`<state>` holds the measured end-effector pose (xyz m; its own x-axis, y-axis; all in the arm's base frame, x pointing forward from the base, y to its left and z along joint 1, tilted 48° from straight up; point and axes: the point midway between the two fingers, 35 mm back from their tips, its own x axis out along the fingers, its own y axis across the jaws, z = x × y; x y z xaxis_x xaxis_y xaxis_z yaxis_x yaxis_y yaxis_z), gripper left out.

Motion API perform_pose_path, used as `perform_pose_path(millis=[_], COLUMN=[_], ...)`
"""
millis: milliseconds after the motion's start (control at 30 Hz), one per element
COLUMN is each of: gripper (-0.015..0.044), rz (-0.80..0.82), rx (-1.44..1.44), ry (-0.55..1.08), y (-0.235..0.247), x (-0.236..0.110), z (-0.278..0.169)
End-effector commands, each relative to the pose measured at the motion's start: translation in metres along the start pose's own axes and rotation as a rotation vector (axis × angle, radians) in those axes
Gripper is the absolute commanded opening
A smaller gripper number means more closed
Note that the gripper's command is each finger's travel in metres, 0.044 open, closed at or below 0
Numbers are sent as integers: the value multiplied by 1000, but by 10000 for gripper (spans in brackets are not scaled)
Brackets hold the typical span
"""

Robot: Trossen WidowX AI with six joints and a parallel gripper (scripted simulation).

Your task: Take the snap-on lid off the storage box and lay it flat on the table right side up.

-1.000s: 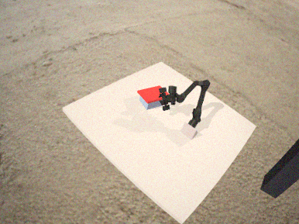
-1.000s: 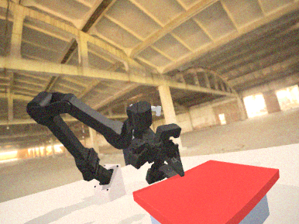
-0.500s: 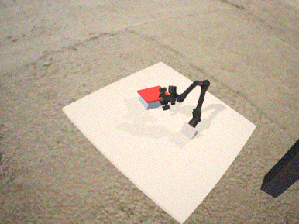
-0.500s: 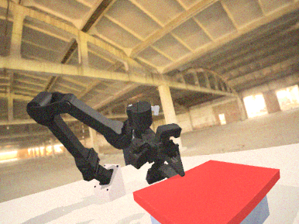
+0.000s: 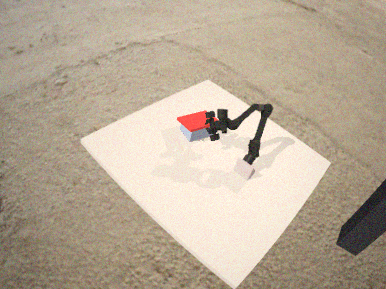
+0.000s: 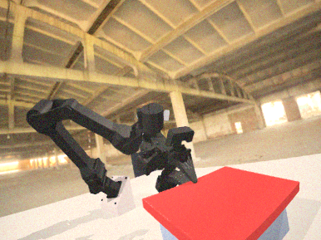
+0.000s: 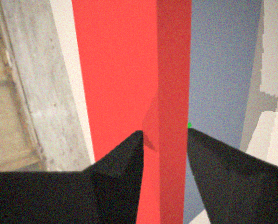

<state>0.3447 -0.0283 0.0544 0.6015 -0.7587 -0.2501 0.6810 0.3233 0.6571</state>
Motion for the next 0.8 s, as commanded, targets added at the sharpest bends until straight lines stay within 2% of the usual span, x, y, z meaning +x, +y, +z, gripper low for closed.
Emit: perform_pose_path(millis=[0,767], gripper=[0,0], rz=[8,8], rx=[14,14], ry=[1,1], y=[9,38], x=[-4,-16], z=[1,2])
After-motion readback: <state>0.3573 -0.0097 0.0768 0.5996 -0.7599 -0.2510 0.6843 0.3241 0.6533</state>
